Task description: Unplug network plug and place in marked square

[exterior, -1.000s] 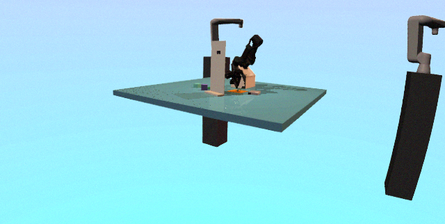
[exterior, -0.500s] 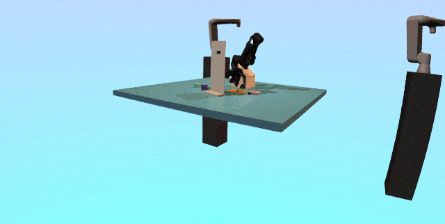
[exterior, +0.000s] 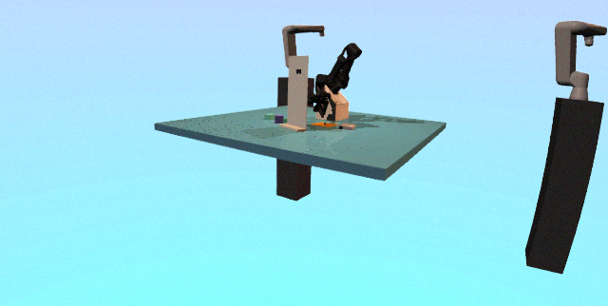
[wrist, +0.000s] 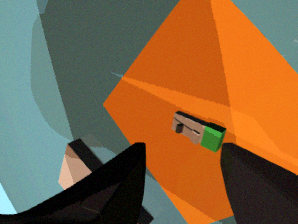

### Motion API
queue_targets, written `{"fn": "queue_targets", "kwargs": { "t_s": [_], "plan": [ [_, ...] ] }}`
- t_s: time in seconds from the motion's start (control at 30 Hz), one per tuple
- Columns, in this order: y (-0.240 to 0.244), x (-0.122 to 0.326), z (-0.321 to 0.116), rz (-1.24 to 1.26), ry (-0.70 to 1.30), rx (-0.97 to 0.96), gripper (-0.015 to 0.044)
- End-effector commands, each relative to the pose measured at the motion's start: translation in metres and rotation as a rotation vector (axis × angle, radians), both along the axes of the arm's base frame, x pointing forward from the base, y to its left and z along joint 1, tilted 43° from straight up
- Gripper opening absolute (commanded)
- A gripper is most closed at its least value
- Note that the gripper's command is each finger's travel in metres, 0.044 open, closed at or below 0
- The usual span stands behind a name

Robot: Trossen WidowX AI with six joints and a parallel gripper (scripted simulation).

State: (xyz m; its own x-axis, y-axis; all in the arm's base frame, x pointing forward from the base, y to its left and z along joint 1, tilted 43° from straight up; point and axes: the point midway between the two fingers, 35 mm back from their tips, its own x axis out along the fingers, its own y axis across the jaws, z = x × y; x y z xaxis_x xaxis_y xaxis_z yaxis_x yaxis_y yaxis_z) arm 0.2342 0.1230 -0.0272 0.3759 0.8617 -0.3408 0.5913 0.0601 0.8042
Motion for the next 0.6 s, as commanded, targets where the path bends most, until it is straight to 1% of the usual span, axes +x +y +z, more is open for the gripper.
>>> {"fn": "queue_targets", "kwargs": {
  "t_s": [0.0,0.57],
  "plan": [
    [-0.0016,0.0034,0.0025,0.005,-0.015,-0.002,0.0156],
    [-0.0096,0.0059,0.0052,0.009,-0.012,-0.011,0.0156]
  ]
}}
